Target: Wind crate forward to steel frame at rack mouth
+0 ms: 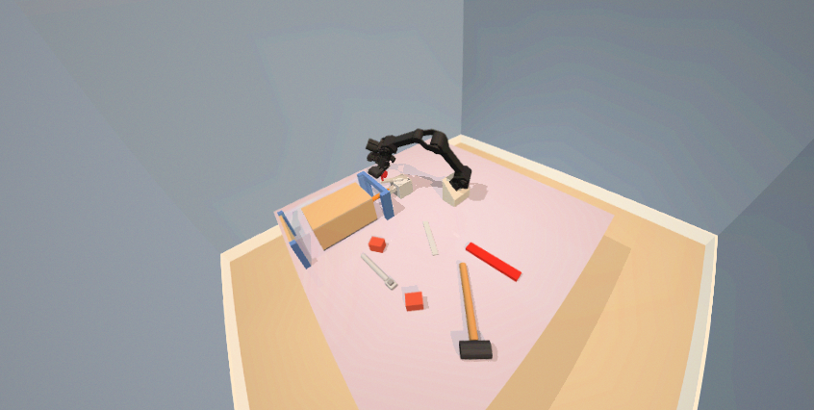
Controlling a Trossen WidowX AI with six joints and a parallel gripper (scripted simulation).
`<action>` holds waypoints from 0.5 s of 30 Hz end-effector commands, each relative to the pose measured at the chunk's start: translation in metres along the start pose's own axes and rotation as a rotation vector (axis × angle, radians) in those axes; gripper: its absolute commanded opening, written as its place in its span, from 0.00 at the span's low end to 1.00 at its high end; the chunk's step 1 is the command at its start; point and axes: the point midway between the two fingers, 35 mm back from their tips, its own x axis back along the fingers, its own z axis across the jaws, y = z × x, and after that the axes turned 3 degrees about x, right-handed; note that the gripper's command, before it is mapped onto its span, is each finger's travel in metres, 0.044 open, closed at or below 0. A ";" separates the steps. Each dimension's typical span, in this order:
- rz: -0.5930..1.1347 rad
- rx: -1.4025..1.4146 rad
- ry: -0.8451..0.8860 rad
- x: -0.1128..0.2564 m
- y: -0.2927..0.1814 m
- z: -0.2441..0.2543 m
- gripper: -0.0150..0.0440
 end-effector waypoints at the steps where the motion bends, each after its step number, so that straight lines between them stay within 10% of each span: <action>1: 0.021 -0.002 0.017 0.001 -0.009 0.010 0.25; 15: 0.023 -0.002 0.018 0.007 -0.021 0.024 0.25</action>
